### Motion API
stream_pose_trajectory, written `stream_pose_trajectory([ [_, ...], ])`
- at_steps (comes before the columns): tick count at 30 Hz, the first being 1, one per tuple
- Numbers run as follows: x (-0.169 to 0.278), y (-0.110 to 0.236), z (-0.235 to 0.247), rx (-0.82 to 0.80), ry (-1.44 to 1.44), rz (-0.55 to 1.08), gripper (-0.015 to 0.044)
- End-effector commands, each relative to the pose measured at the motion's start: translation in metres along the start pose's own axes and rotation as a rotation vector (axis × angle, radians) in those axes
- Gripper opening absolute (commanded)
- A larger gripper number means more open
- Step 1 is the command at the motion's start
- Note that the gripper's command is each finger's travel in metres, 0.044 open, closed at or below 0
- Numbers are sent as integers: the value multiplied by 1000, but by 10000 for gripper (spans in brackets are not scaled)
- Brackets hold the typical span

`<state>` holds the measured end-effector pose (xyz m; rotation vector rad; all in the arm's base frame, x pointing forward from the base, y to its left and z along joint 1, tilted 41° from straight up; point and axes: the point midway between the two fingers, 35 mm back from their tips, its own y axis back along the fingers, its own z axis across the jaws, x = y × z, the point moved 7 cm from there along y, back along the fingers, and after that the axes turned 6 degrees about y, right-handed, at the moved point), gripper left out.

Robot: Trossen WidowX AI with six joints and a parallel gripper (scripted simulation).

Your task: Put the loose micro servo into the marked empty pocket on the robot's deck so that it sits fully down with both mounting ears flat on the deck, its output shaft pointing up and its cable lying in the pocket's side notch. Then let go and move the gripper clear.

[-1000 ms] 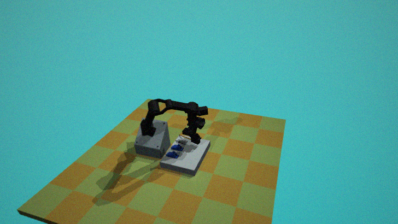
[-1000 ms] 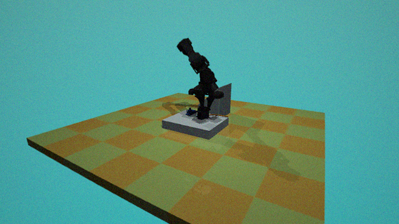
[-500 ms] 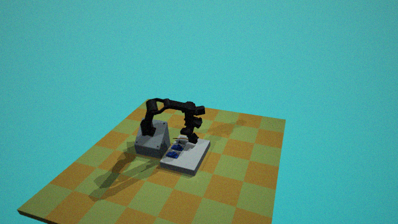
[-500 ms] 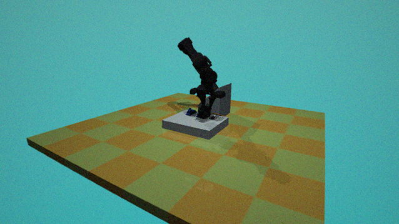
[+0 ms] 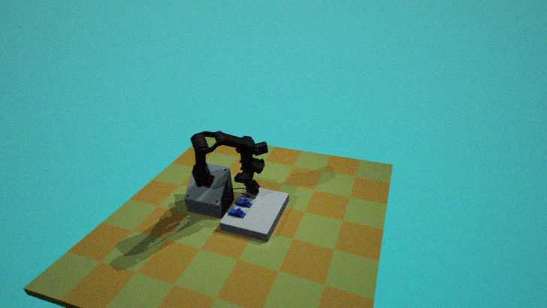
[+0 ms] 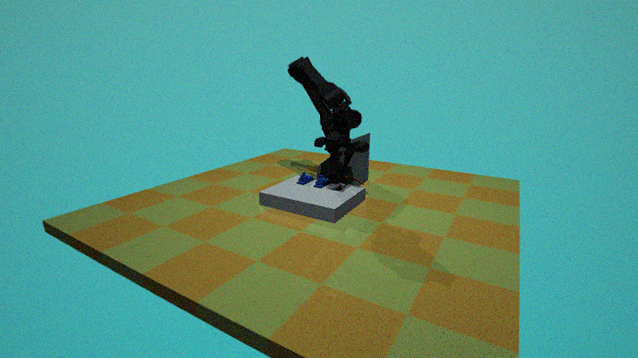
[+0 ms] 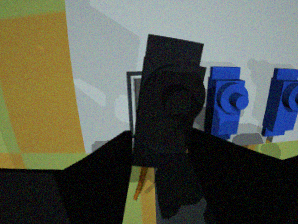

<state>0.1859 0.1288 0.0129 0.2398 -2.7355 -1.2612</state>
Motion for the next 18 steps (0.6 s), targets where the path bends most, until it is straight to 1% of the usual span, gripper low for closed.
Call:
stream_pose_trajectory([
  [1, 17, 1, 2, -7, -3, -3, 0],
  [7, 20, -1, 3, -7, -3, -3, 0],
  [18, 20, -18, 6, -7, -3, -3, 0],
])
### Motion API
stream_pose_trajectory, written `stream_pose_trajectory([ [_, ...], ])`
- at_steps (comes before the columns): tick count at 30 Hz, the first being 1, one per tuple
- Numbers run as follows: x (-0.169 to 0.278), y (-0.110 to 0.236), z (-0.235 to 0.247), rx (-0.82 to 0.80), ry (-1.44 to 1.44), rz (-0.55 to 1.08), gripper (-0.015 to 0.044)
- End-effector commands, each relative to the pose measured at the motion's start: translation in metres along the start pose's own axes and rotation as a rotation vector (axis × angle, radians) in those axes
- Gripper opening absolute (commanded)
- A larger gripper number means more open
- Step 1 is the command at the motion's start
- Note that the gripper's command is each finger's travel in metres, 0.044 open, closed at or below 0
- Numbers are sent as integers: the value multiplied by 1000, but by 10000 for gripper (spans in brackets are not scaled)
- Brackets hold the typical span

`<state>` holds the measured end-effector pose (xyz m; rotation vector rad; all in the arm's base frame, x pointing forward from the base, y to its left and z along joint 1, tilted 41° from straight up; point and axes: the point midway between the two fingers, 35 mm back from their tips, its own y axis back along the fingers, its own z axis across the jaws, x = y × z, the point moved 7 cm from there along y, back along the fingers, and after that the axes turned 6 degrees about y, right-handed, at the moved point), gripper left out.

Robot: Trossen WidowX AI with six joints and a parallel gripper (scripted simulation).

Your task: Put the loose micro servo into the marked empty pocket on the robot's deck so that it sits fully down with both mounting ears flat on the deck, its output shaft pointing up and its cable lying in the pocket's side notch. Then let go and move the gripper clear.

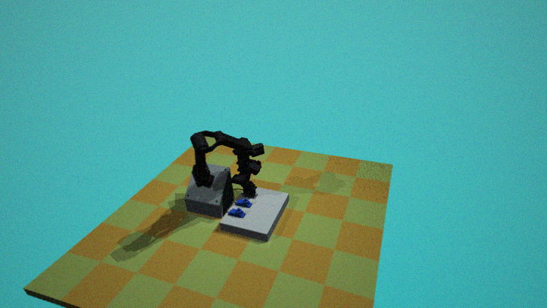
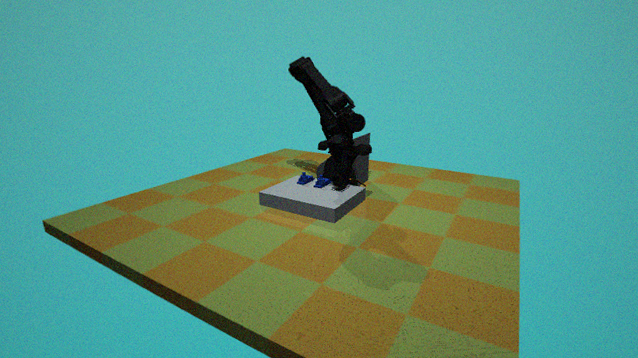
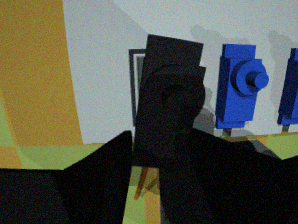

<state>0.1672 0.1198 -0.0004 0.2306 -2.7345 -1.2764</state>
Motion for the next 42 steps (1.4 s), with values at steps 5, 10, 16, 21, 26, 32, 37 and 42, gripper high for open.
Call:
stream_pose_trajectory([
  [5, 0, -5, 1, 3, 4, -6, 0],
  [10, 0, -5, 1, 3, 19, -6, 0],
  [16, -1, -5, 0, 3, 148, -6, 0],
  [21, -1, -5, 0, 3, 169, -6, 0],
  [26, -1, -5, 0, 3, 169, -6, 0],
  [32, -1, -5, -3, 4, 169, -6, 0],
  [37, -1, -5, -3, 4, 169, -6, 0],
  [42, -1, -7, -3, 4, 169, -6, 0],
])
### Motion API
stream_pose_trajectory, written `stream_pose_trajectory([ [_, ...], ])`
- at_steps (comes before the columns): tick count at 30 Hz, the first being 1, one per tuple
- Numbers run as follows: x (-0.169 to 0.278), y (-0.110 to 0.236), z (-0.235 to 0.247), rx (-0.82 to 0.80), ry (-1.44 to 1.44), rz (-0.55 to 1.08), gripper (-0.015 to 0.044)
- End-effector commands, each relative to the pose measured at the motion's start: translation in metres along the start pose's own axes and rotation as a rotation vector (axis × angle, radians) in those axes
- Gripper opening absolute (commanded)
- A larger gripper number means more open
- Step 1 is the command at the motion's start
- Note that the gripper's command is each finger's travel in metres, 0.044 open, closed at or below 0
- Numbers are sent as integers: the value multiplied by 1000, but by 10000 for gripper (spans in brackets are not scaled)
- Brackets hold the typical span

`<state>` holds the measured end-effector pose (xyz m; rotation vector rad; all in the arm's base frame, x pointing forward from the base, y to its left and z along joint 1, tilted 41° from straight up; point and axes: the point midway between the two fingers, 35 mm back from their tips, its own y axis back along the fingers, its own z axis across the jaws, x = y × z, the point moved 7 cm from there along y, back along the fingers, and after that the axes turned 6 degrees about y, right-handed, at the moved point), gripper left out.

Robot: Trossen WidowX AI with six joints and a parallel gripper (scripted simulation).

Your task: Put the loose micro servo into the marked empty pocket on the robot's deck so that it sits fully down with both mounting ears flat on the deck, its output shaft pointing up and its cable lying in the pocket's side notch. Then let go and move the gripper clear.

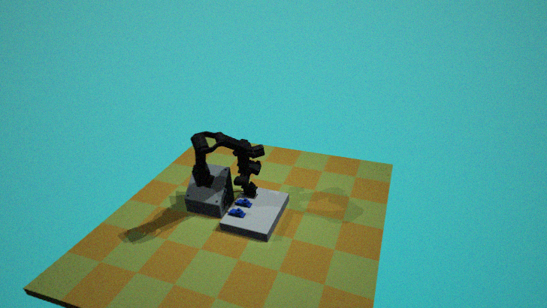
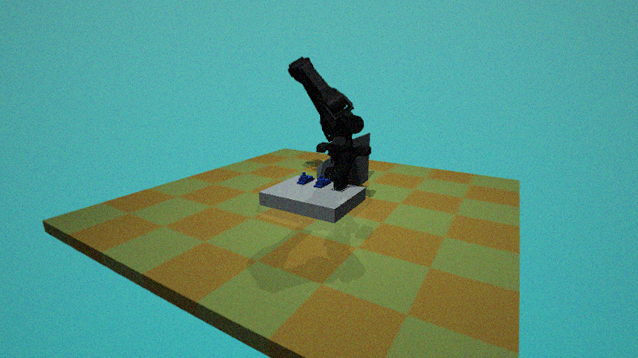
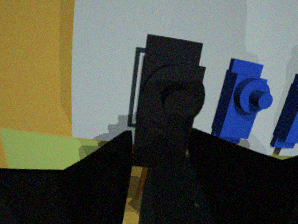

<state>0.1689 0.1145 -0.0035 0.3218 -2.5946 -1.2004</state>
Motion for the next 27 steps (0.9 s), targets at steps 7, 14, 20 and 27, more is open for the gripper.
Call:
stream_pose_trajectory([
  [7, 0, -8, 0, 5, 3, -5, 0],
  [14, 0, -15, 0, 5, 3, -5, 0],
  [20, 0, -15, 0, 5, 3, -5, 0],
  [27, 0, -21, -1, 6, 3, -5, 0],
])
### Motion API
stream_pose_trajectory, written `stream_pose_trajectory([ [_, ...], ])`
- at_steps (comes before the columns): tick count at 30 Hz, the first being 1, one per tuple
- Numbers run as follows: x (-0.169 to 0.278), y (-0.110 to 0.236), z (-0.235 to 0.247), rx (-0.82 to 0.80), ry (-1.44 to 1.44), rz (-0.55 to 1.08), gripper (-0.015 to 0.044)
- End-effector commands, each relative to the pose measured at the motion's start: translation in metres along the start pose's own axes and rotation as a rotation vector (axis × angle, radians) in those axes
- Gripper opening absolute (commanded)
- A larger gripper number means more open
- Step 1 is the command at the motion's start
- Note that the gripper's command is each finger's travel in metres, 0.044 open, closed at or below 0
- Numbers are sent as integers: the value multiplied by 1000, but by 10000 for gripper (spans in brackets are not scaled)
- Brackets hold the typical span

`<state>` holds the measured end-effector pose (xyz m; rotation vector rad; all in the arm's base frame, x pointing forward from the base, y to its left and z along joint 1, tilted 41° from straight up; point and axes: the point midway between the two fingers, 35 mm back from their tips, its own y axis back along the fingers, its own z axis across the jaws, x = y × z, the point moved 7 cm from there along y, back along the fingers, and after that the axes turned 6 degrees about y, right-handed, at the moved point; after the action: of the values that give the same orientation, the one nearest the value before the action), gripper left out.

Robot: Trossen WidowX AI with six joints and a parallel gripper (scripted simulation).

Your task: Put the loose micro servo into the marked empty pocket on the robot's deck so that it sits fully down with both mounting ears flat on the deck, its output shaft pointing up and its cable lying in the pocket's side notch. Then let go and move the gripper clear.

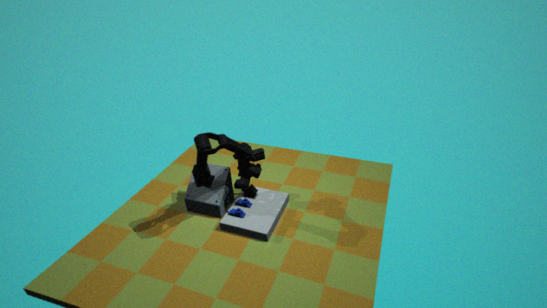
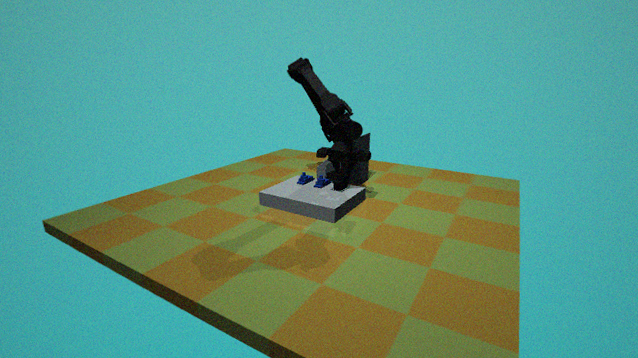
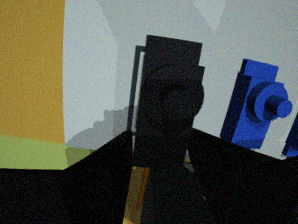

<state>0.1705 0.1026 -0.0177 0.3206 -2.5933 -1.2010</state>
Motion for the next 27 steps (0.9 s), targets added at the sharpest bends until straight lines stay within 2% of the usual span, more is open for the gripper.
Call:
stream_pose_trajectory([
  [1, 0, -4, -1, 7, 2, -6, 0],
  [27, 0, -30, -1, 8, 2, -6, 0],
])
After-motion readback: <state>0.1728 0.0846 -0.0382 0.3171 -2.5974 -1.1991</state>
